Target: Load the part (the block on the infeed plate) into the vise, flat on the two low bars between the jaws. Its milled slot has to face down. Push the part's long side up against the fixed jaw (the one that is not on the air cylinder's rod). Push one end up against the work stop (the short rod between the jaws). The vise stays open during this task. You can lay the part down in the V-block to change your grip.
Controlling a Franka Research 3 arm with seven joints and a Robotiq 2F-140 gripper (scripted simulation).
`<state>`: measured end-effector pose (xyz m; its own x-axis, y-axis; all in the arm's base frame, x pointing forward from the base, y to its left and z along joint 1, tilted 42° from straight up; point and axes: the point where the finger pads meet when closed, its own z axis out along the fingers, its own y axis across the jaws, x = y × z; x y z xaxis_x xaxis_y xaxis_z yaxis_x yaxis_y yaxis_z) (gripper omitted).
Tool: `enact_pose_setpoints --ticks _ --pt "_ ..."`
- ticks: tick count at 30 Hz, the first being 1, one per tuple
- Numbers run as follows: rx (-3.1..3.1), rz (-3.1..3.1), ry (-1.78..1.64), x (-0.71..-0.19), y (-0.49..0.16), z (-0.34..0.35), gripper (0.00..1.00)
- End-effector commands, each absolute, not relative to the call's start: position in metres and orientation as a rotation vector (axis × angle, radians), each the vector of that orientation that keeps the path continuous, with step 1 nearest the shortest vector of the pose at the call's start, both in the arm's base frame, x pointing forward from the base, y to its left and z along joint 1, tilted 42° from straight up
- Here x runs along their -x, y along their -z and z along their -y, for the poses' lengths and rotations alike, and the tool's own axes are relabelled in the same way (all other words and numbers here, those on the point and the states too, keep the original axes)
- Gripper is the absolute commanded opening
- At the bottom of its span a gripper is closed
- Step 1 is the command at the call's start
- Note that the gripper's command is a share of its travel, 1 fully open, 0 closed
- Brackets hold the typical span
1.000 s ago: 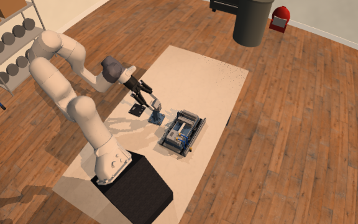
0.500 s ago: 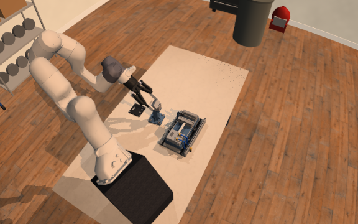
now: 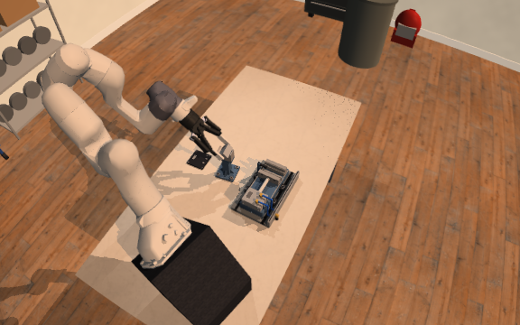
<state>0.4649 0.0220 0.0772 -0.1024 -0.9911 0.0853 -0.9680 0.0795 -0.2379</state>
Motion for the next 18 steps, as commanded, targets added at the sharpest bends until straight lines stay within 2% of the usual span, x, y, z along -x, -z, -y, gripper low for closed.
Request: enact_pose_setpoints --ticks 1,15,16,18 --pt "2.034 -2.238 0.359 -0.4652 -0.0771 -0.0214 0.51" --pt "2.034 -2.238 0.359 -0.4652 -0.0771 -0.0214 0.51" --pt "2.034 -2.238 0.359 -0.4652 -0.0771 -0.0214 0.00" --pt "2.034 -2.238 0.359 -0.4652 -0.0771 -0.0214 0.00"
